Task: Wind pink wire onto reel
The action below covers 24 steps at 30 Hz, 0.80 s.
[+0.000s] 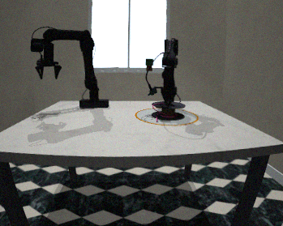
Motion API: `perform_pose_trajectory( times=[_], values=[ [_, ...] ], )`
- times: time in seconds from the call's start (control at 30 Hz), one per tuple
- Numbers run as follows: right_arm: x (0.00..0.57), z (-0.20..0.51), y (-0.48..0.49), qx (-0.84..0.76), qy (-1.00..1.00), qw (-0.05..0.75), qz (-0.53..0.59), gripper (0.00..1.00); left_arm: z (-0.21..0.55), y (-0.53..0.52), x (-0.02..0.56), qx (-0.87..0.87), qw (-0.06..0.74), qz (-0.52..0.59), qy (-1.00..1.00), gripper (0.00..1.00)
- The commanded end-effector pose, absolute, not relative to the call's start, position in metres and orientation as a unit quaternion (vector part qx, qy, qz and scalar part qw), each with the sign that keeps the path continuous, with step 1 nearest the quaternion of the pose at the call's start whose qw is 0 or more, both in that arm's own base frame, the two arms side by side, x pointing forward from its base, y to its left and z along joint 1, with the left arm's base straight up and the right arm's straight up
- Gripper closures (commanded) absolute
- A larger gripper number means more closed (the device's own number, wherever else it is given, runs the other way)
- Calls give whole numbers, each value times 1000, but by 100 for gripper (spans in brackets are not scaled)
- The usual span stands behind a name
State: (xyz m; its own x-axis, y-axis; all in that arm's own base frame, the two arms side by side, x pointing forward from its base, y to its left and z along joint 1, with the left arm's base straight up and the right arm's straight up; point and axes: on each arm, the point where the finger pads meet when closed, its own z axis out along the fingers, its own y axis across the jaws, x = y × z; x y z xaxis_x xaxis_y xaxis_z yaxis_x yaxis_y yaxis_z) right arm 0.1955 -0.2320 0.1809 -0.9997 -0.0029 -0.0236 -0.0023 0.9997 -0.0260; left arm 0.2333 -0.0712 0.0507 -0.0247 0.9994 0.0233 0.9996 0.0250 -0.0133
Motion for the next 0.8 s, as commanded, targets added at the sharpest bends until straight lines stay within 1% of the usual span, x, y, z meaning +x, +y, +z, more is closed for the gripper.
perform_pose_trajectory(
  times=[0.0,0.17,0.5,0.77],
  values=[
    [199,197,-232,-2,999,27,-32,0,52,-73,237,-699,0,0,-715,88],
    [199,197,-232,-2,999,27,-32,0,52,-73,237,-699,0,0,-715,80],
    [199,197,-232,-2,999,27,-32,0,59,-73,237,-699,0,0,-715,80],
    [199,197,-232,-2,999,27,-32,0,94,-71,240,-699,0,0,-715,80]
  ],
)
